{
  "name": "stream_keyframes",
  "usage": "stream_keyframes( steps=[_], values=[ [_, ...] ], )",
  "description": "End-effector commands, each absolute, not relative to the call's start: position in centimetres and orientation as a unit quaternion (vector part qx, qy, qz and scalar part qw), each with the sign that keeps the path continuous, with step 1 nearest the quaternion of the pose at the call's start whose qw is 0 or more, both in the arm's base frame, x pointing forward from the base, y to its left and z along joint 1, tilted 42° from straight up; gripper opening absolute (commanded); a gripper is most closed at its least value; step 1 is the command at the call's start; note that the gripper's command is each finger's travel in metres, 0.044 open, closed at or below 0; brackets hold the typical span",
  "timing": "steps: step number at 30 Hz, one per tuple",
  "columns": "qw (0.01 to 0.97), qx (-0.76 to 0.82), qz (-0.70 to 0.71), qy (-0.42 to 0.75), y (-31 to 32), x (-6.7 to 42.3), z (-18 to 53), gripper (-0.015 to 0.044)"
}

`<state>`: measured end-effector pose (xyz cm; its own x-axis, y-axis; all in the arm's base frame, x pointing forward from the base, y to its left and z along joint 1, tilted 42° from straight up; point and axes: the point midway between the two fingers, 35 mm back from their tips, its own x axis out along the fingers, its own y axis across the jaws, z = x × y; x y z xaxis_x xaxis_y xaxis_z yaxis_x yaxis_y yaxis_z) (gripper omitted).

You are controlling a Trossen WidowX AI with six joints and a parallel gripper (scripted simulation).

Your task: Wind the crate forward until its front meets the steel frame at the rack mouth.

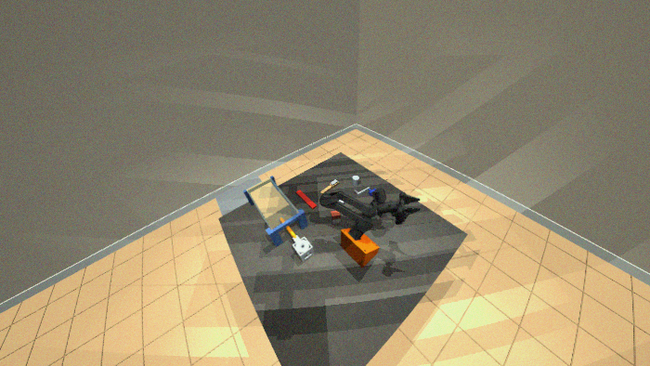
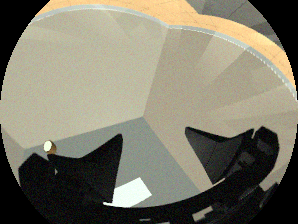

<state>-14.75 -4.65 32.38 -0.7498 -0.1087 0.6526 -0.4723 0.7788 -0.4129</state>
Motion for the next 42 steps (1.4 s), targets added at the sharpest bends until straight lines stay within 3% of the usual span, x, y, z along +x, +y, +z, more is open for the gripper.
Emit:
stream_keyframes(
  steps=[1, 13, 28, 42],
  values=[
    [0.309, 0.169, 0.296, -0.888, -4.8, -14.8, 32.4, 0.0426],
    [-0.119, 0.356, 0.637, -0.674, -18.3, -14.2, 31.5, 0.0440],
    [-0.410, 0.278, 0.738, -0.458, -26.6, -8.3, 29.6, 0.0440],
    [-0.585, 0.103, 0.751, -0.288, -31.5, -0.3, 27.0, 0.0440]
  ],
)
